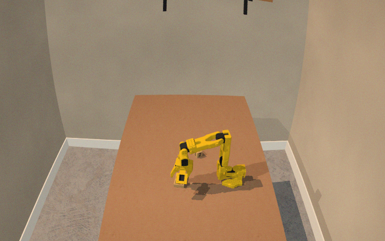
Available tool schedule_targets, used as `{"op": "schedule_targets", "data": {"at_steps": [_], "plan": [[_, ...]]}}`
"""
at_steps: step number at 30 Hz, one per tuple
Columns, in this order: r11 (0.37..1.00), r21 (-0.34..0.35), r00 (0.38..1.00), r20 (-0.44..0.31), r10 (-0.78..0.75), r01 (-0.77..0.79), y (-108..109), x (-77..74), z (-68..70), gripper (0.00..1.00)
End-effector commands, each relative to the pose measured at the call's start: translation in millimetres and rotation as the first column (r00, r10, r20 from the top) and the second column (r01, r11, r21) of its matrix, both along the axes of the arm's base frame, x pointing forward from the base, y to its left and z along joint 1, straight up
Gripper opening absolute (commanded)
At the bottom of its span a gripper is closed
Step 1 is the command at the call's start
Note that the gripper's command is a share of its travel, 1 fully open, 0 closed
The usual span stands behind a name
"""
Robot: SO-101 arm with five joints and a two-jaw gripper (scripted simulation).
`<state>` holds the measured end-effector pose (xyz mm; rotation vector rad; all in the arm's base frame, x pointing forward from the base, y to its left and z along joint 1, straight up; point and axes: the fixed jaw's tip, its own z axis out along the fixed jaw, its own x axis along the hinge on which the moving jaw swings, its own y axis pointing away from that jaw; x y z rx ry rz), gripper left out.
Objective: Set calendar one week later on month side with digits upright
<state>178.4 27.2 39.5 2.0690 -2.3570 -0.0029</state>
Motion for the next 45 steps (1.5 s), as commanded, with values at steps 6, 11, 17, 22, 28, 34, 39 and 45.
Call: {"op": "schedule_targets", "data": {"at_steps": [6,11,17,22,28,34,39,45], "plan": [[1.000,0.006,1.000,0.029,-0.001,0.000,2.4,3.0,-5.8,0.35],[1.000,0.006,1.000,0.029,-0.001,0.000,2.3,2.7,-9.4,0.35],[1.000,0.006,1.000,0.029,-0.001,0.000,2.3,2.5,-10.6,0.35],[1.000,0.006,1.000,0.029,-0.001,0.000,2.3,2.5,-10.6,0.35],[1.000,0.006,1.000,0.029,-0.001,0.000,2.2,3.0,-10.5,0.34],[1.000,0.006,1.000,0.029,-0.001,0.000,2.1,4.5,-10.5,0.32],[1.000,0.006,1.000,0.029,-0.001,0.000,1.9,5.6,-10.5,0.30],[1.000,0.006,1.000,0.029,-0.001,0.000,1.6,8.2,-10.4,0.25]]}}
